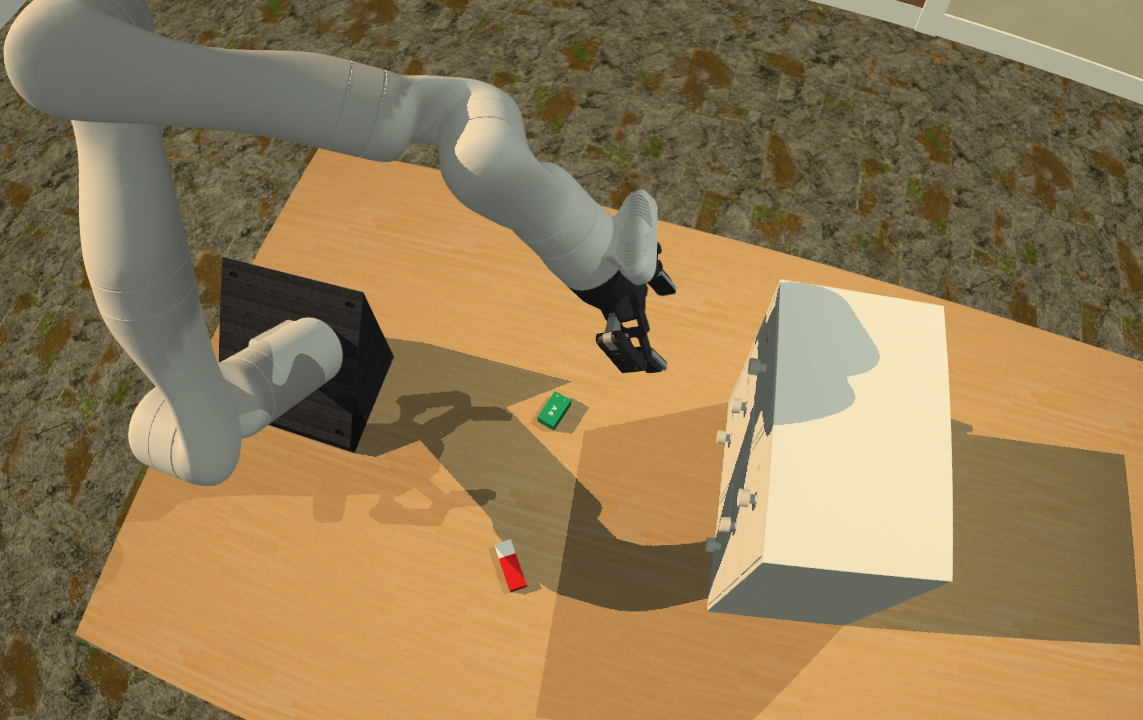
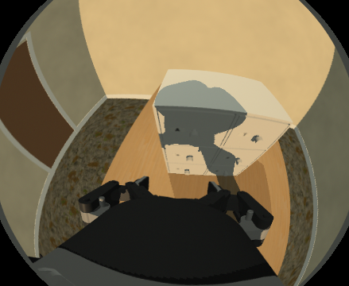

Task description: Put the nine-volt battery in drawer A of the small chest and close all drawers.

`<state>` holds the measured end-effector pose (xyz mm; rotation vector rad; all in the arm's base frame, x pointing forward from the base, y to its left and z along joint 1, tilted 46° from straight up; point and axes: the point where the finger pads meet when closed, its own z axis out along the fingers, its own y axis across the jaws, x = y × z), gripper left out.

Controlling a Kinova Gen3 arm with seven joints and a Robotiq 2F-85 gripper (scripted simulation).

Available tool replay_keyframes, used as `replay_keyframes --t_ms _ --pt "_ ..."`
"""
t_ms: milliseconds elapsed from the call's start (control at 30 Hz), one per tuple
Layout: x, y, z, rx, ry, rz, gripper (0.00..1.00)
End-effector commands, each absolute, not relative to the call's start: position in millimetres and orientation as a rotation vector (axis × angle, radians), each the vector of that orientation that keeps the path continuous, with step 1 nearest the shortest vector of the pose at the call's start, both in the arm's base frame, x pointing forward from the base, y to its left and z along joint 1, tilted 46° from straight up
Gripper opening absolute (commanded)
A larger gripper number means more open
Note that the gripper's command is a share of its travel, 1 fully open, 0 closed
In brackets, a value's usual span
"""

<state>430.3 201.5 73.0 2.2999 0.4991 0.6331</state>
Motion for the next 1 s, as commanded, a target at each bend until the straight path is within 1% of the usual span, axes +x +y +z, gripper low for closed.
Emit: replay_keyframes --t_ms 0,967 --pt "429 199 71 2.288 0.514 0.655 1.0" --pt "443 189 58 2.23 0.613 0.903 1.0"
